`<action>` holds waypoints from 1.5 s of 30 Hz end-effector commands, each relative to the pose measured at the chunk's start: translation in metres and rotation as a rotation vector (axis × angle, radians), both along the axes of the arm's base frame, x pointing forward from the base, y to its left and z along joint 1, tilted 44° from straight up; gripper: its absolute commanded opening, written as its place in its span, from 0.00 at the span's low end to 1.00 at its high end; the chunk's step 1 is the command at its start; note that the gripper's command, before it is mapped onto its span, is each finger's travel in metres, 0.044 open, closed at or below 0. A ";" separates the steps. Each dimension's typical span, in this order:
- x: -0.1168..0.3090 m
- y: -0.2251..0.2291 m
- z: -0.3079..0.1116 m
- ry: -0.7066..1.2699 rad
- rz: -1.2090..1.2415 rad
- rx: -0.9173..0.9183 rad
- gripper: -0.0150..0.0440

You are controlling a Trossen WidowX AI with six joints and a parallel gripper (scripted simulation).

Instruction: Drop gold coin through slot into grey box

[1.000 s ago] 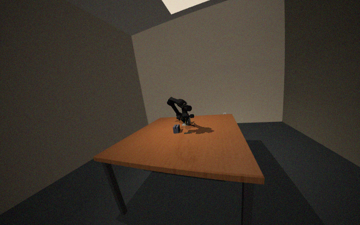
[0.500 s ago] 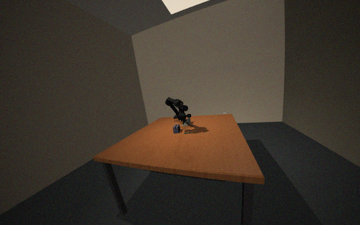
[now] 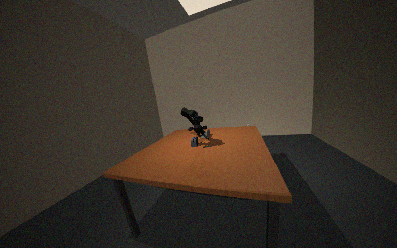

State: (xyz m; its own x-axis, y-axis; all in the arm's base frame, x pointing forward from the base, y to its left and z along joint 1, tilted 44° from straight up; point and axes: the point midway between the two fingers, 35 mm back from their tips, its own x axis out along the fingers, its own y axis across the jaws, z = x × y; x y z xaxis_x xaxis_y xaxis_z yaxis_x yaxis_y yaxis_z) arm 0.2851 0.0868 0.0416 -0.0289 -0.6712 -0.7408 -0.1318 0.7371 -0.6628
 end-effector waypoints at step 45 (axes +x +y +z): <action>-0.027 -0.052 0.044 0.014 0.012 -0.013 0.25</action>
State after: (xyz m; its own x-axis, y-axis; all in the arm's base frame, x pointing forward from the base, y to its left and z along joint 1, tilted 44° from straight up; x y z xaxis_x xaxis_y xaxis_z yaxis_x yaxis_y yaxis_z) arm 0.2598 0.0361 0.0836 -0.0319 -0.6809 -0.7317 -0.1439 0.7275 -0.6708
